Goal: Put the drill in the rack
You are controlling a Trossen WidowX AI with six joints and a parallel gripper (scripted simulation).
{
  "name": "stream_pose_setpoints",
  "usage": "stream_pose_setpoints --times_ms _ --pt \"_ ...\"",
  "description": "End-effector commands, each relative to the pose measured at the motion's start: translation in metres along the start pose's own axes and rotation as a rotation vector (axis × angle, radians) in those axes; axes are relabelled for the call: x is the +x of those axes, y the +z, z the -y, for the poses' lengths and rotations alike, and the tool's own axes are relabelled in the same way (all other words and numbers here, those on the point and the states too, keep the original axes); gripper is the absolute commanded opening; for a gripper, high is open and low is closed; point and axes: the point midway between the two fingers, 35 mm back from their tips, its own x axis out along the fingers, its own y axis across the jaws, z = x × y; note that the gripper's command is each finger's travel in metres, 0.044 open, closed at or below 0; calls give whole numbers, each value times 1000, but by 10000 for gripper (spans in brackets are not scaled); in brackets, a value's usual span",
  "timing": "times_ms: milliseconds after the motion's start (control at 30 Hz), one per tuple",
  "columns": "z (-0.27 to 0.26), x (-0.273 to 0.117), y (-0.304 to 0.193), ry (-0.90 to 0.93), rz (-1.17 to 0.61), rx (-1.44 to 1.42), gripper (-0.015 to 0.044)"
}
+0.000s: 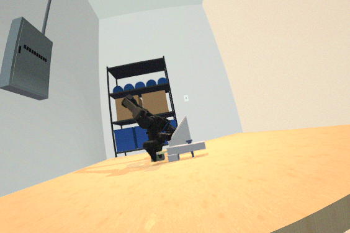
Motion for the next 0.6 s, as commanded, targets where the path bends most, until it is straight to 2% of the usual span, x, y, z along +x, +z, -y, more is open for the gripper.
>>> stream_pose_setpoints --times_ms 0,233,567 --pt "-1 1 2 0 -2 6 440" --pt "-1 2 6 0 -2 6 440" --pt "0 1 4 0 1 0 177"
